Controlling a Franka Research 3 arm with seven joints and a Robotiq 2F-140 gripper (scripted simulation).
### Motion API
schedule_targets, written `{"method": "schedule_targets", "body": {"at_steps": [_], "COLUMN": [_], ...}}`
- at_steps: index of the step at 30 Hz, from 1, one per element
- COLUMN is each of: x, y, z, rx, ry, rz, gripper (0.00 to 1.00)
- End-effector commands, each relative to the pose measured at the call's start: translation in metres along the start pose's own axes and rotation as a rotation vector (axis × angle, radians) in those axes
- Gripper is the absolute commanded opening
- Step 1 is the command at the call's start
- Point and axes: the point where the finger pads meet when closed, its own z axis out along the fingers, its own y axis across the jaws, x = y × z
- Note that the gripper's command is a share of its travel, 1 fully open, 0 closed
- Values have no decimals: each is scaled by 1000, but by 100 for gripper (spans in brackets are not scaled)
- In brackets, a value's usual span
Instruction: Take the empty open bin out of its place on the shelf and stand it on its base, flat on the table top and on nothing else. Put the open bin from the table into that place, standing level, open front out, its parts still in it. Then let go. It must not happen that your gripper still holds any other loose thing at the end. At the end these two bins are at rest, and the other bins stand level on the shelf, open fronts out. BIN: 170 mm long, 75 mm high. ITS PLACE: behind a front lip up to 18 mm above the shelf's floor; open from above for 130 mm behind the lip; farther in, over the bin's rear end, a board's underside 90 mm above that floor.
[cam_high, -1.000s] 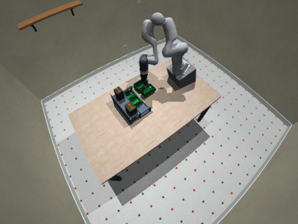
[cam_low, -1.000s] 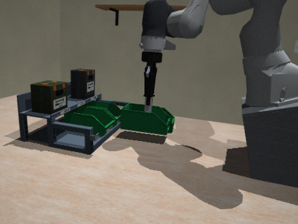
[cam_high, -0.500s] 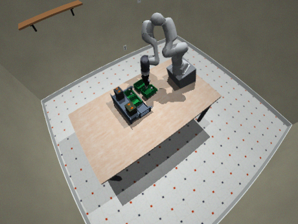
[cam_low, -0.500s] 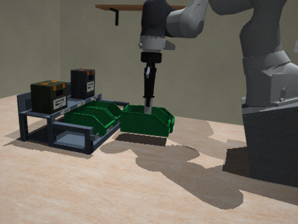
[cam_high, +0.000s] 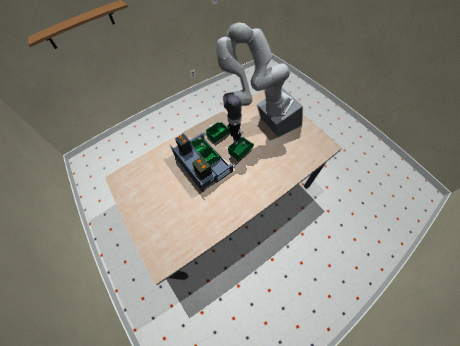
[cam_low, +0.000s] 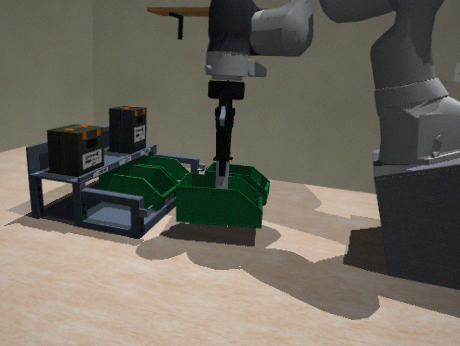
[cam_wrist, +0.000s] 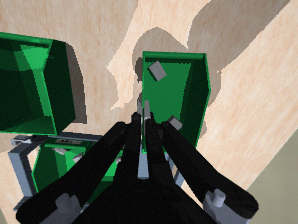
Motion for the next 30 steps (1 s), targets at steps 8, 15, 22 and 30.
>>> {"method": "schedule_targets", "body": {"at_steps": [8,15,22,30], "x": [-2,-2,-5,-9], "y": [11,11,11,10], "z": [3,3,3,3], "rx": [26,26,26,26], "ry": [-19,-19,-19,-19], "rz": [127,127,127,127], "gripper": [0,0,0,0]}}
